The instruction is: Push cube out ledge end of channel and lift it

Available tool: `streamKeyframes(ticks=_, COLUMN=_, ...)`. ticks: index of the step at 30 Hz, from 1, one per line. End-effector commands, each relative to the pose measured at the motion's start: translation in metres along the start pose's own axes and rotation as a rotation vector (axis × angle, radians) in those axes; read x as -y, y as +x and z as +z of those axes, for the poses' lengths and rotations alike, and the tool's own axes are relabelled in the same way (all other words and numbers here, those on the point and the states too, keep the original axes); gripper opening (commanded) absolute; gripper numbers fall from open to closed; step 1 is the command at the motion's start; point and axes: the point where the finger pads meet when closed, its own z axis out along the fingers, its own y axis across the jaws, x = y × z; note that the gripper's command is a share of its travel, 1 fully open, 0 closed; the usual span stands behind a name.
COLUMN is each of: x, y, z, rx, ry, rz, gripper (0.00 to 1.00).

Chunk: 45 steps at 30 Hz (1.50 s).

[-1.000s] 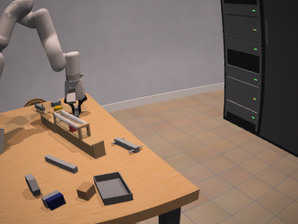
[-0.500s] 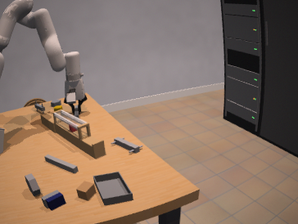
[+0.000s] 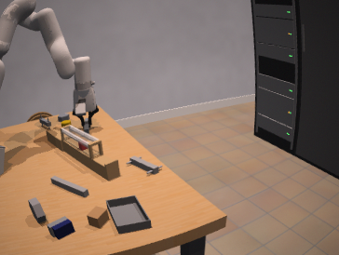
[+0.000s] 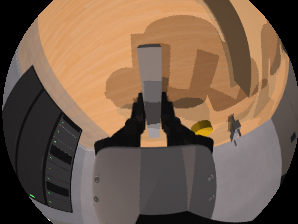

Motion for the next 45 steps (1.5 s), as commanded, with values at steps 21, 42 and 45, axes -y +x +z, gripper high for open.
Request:
streamKeyframes(ticks=21, x=0.001, y=-0.001, z=-0.107, rx=0.003, ry=0.006, rz=0.0, gripper=0.0)
streamKeyframes(ticks=42, x=-0.123, y=0.115, z=-0.104, rx=0.001, ry=0.006, rz=-0.569, gripper=0.0)
streamKeyframes(ticks=45, x=-0.123, y=0.115, z=-0.09, rx=0.002, ry=0.006, rz=-0.569, gripper=0.0)
